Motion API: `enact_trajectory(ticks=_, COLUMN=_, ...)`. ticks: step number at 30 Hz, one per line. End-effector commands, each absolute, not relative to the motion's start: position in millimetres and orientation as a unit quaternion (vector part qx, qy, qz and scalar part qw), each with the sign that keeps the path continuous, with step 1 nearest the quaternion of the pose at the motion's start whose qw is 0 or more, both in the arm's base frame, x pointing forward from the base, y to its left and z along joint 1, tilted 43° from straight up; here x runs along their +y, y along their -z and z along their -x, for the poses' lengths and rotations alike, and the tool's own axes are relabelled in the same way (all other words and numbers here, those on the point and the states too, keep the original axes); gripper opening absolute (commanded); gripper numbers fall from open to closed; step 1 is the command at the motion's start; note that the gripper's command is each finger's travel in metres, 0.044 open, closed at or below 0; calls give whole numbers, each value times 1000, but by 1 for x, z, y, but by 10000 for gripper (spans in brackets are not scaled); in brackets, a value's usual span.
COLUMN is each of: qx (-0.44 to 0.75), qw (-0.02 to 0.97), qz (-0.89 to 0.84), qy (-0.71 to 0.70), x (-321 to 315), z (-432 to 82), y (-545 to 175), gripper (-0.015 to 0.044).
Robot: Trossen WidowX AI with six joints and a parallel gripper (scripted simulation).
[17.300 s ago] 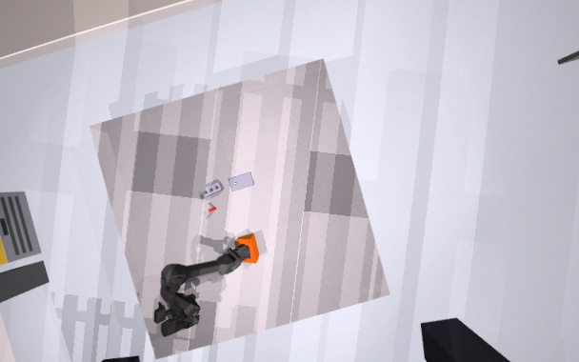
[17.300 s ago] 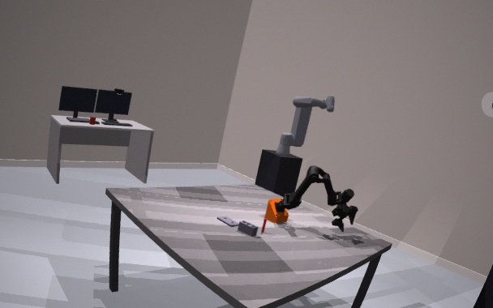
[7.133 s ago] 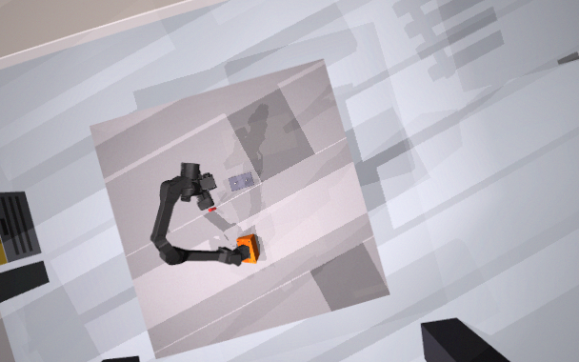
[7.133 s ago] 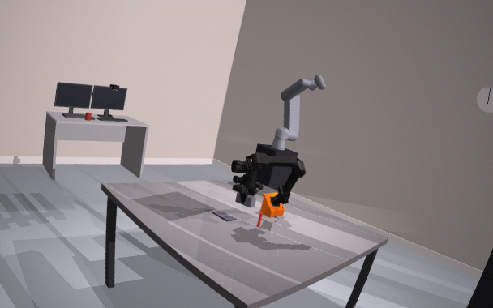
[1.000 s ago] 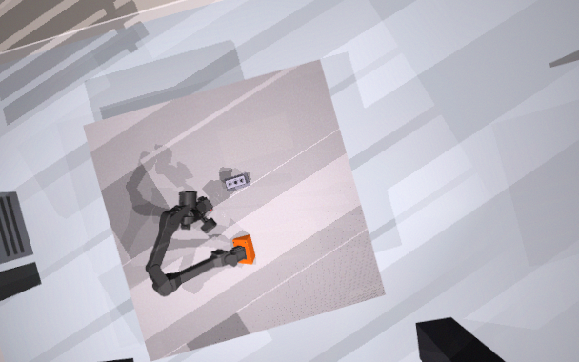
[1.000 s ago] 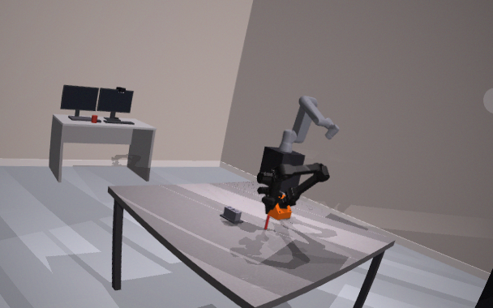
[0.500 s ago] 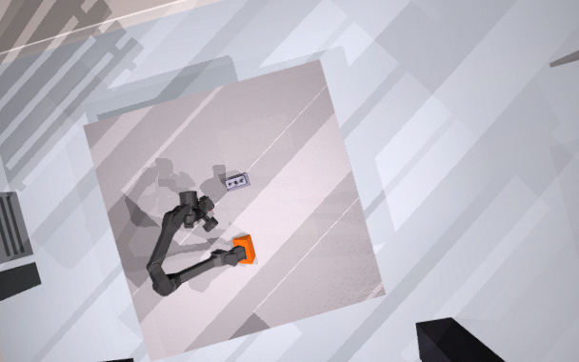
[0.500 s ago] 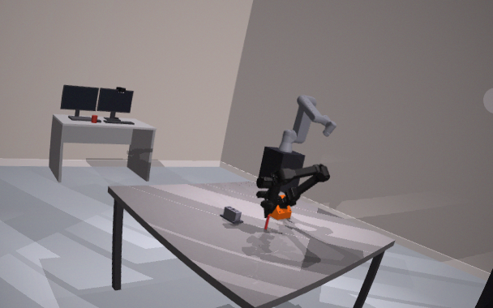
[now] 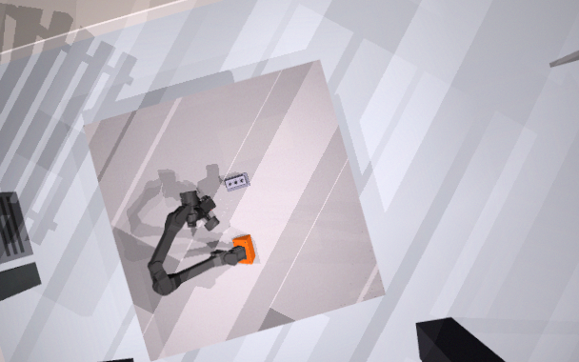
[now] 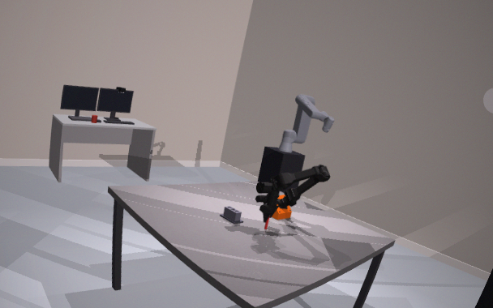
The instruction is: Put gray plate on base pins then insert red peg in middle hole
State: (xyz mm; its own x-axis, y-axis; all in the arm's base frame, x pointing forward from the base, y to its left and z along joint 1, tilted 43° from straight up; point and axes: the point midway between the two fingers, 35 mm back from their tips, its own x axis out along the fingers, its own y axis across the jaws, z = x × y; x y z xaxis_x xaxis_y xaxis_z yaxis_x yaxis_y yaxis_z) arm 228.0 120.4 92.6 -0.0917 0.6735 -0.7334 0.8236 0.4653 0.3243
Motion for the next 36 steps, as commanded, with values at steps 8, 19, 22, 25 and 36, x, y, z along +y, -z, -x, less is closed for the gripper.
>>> enact_trajectory(ticks=8, qx=735, qw=437, qz=-512, qy=85, x=130, z=-225, y=-84, gripper=387)
enact_trajectory(ticks=19, qx=735, qw=437, qz=-512, qy=85, x=130, z=-225, y=-84, gripper=99)
enact_trajectory(ticks=22, qx=735, qw=437, qz=-512, qy=85, x=130, z=-225, y=-84, gripper=20)
enact_trajectory(ticks=25, qx=735, qw=437, qz=-512, qy=85, x=130, z=-225, y=-84, gripper=0)
enact_trajectory(ticks=36, qx=734, qw=437, qz=-512, qy=85, x=128, z=-226, y=-86, gripper=0)
